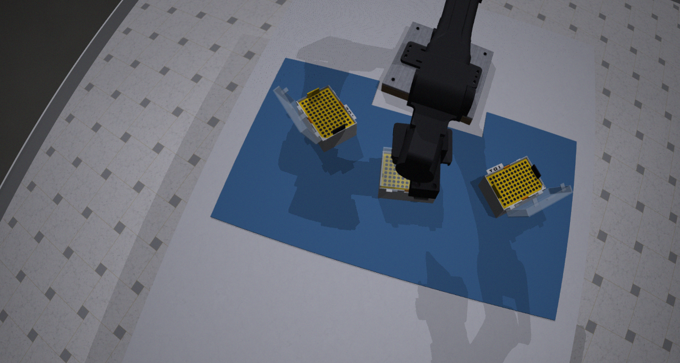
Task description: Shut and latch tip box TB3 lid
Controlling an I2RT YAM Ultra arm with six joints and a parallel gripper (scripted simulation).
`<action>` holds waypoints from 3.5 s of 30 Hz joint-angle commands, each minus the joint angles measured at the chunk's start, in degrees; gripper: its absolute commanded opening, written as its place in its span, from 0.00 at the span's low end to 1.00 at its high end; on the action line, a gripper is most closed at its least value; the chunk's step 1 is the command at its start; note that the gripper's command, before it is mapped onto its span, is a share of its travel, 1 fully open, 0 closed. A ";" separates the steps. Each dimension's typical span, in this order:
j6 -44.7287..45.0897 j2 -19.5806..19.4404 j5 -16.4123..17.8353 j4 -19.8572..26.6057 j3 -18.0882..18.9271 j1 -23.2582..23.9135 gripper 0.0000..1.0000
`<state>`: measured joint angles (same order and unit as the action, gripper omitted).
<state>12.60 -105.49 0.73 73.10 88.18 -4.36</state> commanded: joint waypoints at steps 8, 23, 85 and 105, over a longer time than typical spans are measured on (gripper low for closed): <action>0.04 0.57 0.00 1.73 2.30 0.04 0.00; 0.10 0.35 0.00 8.17 8.96 0.09 0.00; 0.60 3.21 0.00 7.46 5.36 0.59 0.00; 1.78 9.34 0.00 -2.29 -10.57 1.77 0.00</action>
<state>14.22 -97.45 0.73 73.45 78.59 -2.66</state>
